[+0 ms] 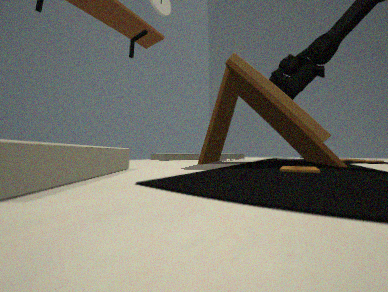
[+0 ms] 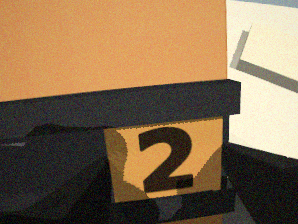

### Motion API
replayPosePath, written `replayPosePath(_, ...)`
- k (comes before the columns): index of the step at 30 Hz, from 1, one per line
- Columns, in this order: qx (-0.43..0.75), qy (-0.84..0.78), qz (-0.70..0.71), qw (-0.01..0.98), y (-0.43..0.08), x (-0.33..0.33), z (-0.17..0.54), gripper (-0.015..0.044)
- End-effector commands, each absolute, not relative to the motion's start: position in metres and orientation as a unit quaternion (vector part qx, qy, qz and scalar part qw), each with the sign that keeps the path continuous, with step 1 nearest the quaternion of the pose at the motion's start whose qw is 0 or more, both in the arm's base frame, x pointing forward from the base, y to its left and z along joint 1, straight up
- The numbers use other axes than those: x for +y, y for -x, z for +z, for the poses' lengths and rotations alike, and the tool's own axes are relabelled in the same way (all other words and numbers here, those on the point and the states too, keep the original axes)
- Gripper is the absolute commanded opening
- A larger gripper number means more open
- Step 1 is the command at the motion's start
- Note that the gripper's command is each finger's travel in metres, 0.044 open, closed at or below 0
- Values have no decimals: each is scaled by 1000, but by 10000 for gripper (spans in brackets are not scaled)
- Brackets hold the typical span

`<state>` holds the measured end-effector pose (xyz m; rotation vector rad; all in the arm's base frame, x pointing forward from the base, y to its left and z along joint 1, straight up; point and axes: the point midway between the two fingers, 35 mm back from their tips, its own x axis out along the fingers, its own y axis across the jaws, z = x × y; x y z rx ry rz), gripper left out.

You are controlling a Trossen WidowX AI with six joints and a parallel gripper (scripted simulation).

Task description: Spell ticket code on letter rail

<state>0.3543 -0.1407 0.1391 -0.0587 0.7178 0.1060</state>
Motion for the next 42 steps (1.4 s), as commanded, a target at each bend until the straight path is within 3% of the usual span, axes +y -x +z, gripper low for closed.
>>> replayPosePath(1,350,29,51,935,-353,-136,140,0)
replayPosePath(42,350,28,51,935,-349,-104,139,0)
